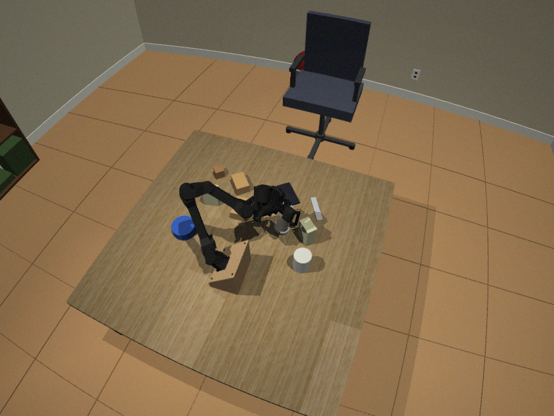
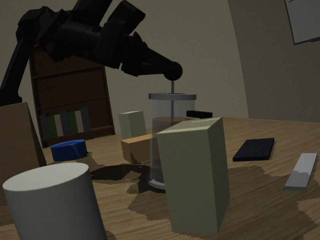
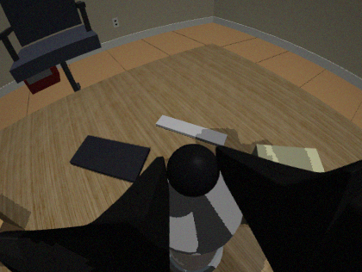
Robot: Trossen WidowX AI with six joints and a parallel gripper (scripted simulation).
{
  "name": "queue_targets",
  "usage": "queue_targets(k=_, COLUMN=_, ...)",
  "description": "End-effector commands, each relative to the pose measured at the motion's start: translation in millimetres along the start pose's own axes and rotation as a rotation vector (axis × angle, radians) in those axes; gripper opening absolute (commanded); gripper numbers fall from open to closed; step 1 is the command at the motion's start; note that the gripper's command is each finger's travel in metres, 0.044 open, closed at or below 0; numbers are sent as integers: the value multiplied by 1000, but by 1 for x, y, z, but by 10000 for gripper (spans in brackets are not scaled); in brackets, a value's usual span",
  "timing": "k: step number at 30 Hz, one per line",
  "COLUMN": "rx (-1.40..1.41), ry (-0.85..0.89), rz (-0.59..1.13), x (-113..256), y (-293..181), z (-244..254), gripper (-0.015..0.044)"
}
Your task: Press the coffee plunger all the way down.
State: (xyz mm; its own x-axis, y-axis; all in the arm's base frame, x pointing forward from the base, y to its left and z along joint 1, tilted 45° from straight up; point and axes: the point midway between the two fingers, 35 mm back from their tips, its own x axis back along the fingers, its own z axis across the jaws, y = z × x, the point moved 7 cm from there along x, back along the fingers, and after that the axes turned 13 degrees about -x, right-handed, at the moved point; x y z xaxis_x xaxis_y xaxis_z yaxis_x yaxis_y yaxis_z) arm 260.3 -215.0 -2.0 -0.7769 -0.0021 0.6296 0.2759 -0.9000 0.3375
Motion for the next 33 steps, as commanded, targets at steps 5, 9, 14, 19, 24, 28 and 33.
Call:
queue_targets(k=5, rx=-13, ry=-4, rz=29, x=-4, y=-6, z=-2, gripper=119)
queue_targets(k=9, rx=-13, ry=-4, rz=29, x=-5, y=-6, z=-2, gripper=119)
queue_targets(k=14, rx=-13, ry=-4, rz=29, x=-5, y=-6, z=-2, gripper=119)
queue_targets(k=19, rx=-13, ry=-4, rz=29, x=-5, y=-5, z=-2, gripper=119)
queue_targets(k=24, rx=-13, ry=-4, rz=29, x=-6, y=-5, z=-2, gripper=119)
queue_targets(k=28, rx=-13, ry=-4, rz=29, x=-6, y=-5, z=-2, gripper=119)
queue_targets(k=33, rx=-13, ry=-4, rz=29, x=-6, y=-4, z=-2, gripper=119)
